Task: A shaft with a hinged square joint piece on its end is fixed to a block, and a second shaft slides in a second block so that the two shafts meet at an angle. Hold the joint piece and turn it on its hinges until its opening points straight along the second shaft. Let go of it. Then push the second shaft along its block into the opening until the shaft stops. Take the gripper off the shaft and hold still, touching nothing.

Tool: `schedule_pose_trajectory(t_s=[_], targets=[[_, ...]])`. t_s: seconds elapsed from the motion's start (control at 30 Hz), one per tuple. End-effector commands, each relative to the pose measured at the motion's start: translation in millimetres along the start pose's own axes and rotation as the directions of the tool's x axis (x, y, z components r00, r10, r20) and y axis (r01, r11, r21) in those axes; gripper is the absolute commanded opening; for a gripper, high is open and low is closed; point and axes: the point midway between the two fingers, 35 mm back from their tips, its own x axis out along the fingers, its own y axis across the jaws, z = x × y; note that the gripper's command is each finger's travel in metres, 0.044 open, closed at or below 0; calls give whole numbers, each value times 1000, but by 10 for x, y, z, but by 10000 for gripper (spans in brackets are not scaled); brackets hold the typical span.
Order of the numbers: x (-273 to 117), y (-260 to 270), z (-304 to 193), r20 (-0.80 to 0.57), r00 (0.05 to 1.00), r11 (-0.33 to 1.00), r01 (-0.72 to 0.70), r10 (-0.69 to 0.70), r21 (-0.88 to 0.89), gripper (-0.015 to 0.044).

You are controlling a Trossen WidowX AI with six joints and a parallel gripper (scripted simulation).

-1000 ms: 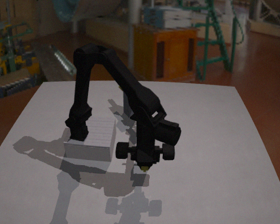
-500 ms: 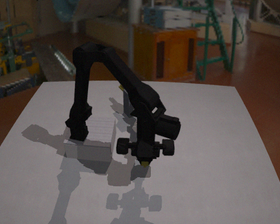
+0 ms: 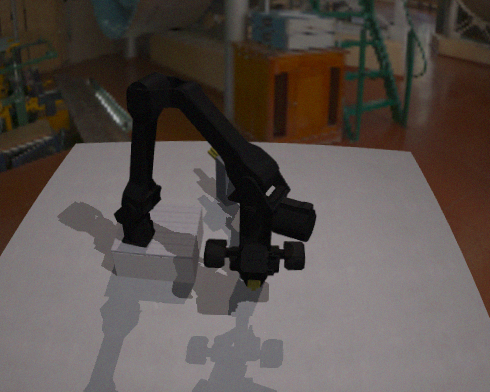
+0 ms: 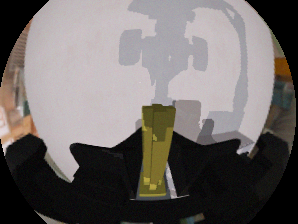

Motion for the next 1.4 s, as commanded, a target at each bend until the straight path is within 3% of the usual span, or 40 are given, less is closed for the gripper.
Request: schedule_pose_trajectory(t_s=[0.0, 0.1, 0.27, 0.73, 1.2, 1.37], targets=[[0, 1, 0, 0, 1000, 1000, 1, -1, 0, 0], [0, 1, 0, 0, 1000, 1000, 1, -1, 0, 67], [0, 1, 0, 0, 1000, 1000, 1, -1, 0, 67], [0, 1, 0, 0, 1000, 1000, 1, -1, 0, 434], [0, 1, 0, 0, 1000, 1000, 1, -1, 0, 440], [-296, 1, 1, -1, 1000, 1000, -2, 2, -3, 440]])
